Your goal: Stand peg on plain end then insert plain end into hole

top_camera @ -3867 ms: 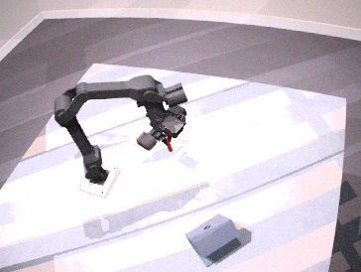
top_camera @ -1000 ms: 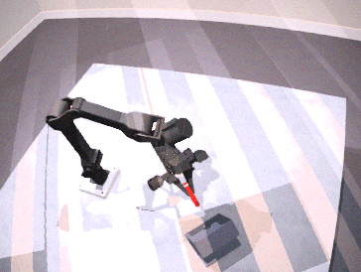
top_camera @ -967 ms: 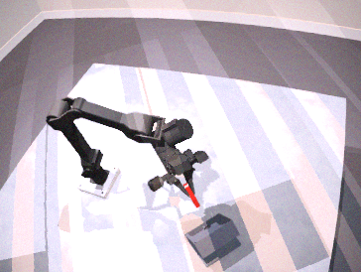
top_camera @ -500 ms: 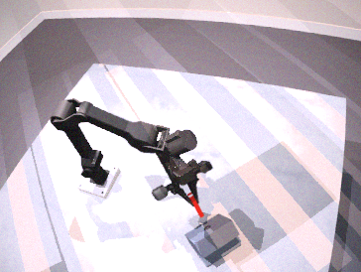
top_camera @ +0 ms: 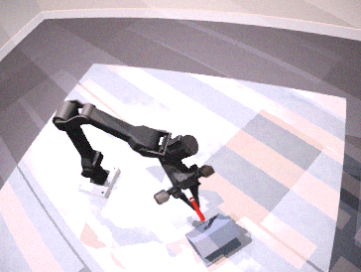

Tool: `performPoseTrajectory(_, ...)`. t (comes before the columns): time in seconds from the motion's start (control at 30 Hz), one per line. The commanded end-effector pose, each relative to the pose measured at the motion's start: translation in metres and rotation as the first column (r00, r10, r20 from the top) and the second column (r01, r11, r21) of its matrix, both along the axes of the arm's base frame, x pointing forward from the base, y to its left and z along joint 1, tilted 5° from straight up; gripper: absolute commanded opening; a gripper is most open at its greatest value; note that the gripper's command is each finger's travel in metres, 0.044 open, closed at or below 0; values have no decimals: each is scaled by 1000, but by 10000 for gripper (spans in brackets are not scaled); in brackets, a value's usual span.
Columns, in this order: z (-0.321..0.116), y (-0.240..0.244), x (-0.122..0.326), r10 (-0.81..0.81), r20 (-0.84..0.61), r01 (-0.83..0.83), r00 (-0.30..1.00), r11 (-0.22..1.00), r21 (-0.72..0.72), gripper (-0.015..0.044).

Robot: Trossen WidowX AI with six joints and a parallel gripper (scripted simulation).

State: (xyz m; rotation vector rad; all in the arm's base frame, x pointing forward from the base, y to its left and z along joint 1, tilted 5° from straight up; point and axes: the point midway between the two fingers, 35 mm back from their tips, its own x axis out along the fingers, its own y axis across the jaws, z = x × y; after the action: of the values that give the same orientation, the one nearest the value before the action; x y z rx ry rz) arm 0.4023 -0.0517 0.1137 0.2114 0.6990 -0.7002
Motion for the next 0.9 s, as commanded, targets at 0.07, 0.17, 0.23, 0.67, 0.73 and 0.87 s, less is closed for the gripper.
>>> performPoseTrajectory(0.07, -7, -4, 4, 1, -5, -1, 1000, 1000, 2, 0)
performPoseTrajectory(0.17, -9, -6, 6, 1, -5, -1, 1000, 1000, 1, 0)
performPoseTrajectory(0.23, -11, -7, 7, 1, -4, -1, 1000, 1000, 1, 0)
performPoseTrajectory(0.67, -12, -9, 9, -1, 1, 1, 1000, 1000, 0, 0)
performPoseTrajectory(0.73, -12, -9, 9, -1, 1, 1, 1000, 1000, 0, 0)
performPoseTrajectory(0.87, -12, -9, 9, -1, 1, 1, 1000, 1000, 0, 0)
